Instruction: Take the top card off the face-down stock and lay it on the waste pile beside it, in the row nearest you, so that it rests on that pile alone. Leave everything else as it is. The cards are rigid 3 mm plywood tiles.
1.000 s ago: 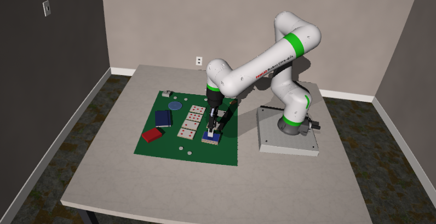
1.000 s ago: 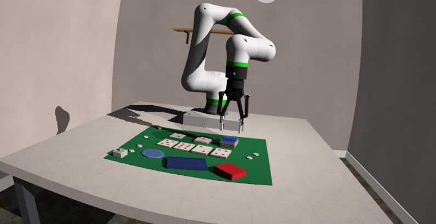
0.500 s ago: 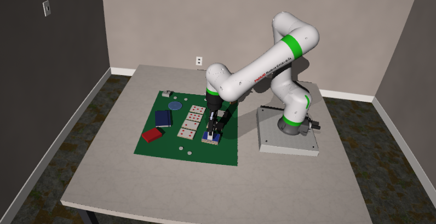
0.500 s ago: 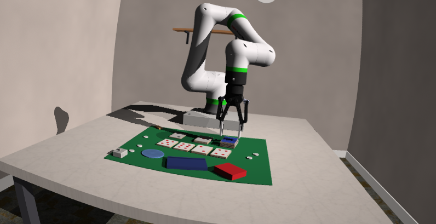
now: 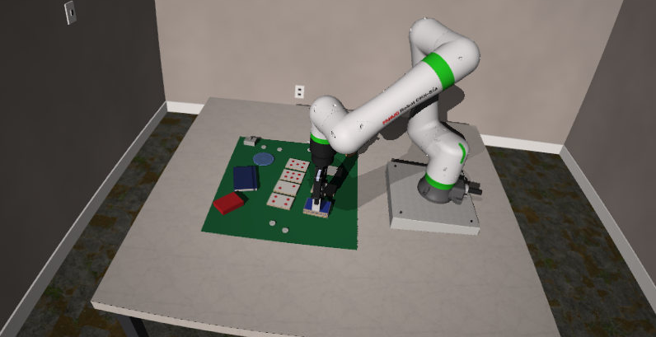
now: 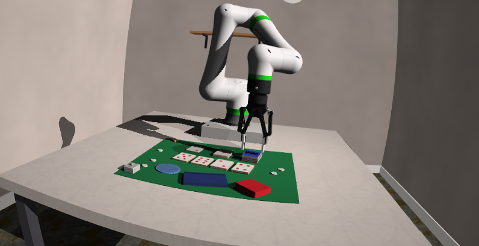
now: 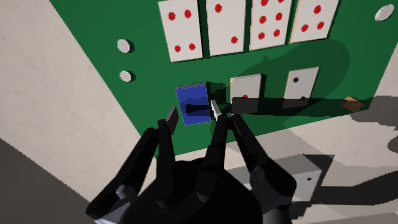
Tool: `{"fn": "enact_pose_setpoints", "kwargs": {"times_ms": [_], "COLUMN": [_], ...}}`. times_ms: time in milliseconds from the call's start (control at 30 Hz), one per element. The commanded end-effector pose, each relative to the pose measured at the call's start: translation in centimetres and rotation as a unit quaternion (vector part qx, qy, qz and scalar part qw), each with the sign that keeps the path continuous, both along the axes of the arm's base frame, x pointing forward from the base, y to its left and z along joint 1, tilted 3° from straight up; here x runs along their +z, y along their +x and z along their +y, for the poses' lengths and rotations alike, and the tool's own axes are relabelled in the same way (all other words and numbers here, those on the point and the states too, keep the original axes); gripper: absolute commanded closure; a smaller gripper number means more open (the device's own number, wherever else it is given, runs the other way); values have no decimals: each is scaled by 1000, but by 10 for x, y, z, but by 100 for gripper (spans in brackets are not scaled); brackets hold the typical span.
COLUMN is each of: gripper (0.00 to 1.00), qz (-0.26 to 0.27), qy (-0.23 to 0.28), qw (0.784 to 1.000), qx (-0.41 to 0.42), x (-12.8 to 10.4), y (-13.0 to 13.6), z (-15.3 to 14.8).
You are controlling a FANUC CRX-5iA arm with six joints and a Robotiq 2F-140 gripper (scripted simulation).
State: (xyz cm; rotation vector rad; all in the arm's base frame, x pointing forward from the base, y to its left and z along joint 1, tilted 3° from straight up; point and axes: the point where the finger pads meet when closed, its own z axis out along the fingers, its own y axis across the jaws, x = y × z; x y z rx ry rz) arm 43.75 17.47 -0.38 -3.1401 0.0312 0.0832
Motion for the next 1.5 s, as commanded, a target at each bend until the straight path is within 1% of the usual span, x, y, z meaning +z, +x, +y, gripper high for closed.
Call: {"fn": "enact_pose_setpoints", "kwargs": {"times_ms": [0, 33, 67, 700, 733, 1467], "gripper": [50, 50, 58, 58, 50, 50], "qz": [0, 0, 0, 0, 0, 0], "qy": [0, 0, 0, 0, 0, 0], "qw": [1000, 1000, 1000, 1000, 1000, 1000], "qx": [0, 0, 0, 0, 0, 0], "x": [0, 0, 0, 0, 0, 0], "y": [0, 0, 0, 0, 0, 0], "z": [0, 0, 0, 0, 0, 0]}}
